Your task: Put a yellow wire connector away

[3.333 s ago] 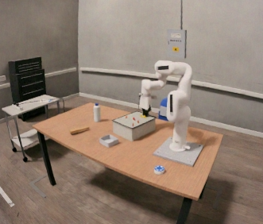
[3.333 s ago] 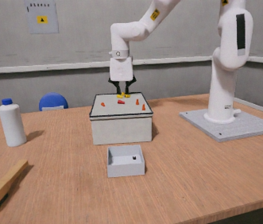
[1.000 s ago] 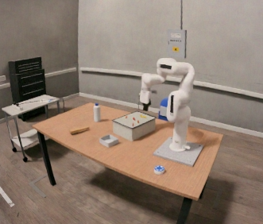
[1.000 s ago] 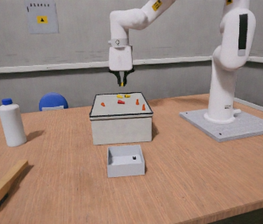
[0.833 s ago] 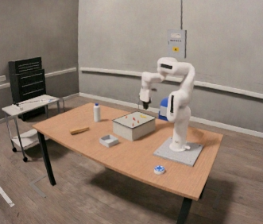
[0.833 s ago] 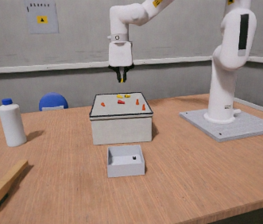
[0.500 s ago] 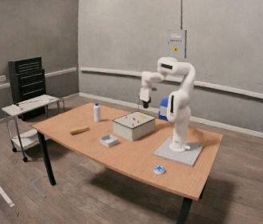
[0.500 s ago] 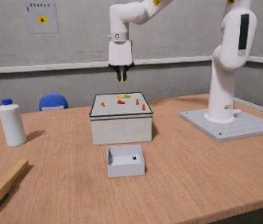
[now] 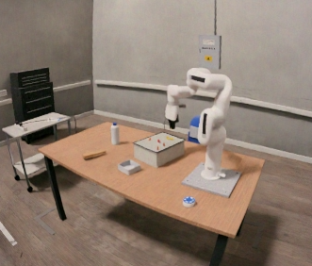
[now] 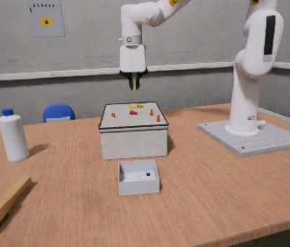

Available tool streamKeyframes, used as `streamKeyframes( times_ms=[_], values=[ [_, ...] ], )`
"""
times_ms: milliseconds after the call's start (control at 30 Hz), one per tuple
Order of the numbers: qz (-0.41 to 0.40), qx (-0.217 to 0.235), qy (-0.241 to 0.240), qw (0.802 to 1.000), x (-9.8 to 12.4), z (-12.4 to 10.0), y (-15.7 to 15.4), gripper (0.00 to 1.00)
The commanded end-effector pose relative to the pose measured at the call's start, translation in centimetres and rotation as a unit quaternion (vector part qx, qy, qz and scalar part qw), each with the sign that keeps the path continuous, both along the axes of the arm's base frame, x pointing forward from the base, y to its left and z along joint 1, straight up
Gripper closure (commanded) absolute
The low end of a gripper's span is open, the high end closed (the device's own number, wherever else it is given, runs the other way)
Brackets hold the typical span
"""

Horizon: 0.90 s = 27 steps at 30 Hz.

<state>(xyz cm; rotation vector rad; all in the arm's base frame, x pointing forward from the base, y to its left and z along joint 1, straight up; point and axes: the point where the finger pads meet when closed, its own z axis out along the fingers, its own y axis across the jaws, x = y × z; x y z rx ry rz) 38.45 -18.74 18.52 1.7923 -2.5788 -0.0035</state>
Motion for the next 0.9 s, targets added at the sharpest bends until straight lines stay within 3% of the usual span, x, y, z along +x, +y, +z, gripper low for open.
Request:
streamKeyframes(
  times_ms=[0,300,800,867],
  values=[
    [0.0,-0.001,-0.002,1.0,0.3,0.2,0.8,0.97],
    [0.0,-0.001,-0.002,1.0,1.0,0.2,3.5,0.97],
    [0.0,-0.001,-0.002,1.0,3.4,0.2,13.8,0.97],
    [0.0,-0.001,-0.002,1.0,3.4,0.2,13.8,0.97]
  ],
)
